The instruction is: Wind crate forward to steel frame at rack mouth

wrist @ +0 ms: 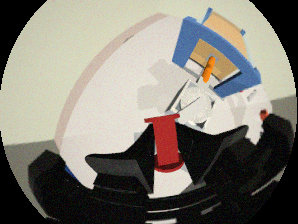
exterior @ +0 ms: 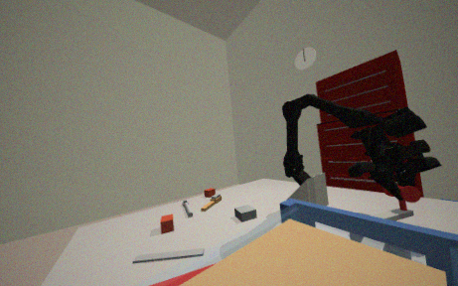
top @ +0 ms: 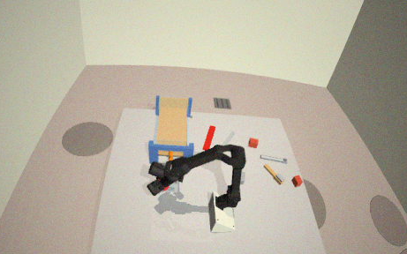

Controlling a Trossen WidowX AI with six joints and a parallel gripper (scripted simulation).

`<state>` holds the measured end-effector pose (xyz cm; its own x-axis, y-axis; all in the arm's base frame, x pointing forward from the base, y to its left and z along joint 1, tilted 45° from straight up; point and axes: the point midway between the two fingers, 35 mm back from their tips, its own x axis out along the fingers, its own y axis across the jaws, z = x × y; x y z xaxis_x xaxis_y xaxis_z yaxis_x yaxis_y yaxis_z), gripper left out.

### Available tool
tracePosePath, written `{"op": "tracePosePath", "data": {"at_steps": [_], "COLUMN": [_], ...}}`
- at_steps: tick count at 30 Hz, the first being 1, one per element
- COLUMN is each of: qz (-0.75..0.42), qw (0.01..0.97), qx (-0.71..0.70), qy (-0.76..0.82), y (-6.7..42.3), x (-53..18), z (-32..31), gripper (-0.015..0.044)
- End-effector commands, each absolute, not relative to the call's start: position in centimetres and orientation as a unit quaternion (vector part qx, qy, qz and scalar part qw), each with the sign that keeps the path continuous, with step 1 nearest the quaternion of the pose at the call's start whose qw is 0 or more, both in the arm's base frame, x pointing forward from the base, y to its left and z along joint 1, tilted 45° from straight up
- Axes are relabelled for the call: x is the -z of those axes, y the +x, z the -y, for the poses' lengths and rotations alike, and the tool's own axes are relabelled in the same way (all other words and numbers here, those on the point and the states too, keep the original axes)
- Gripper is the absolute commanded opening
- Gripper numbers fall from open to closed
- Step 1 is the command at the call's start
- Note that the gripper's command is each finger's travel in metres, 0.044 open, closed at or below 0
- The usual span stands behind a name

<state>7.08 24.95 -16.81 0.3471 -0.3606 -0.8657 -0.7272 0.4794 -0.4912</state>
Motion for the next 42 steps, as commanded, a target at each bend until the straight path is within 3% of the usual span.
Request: {"op": "tracePosePath", "data": {"at_steps": [1,42], "qz": [-0.558,-0.558], "qw": [0.650,0.649], "qx": [-0.134,-0.132], "qy": [-0.498,-0.500], "y": [6.6,7.7], "x": [16.2,11.5], "z": [-23.7,-18.7], "gripper": [0.0000,0.0000]}}
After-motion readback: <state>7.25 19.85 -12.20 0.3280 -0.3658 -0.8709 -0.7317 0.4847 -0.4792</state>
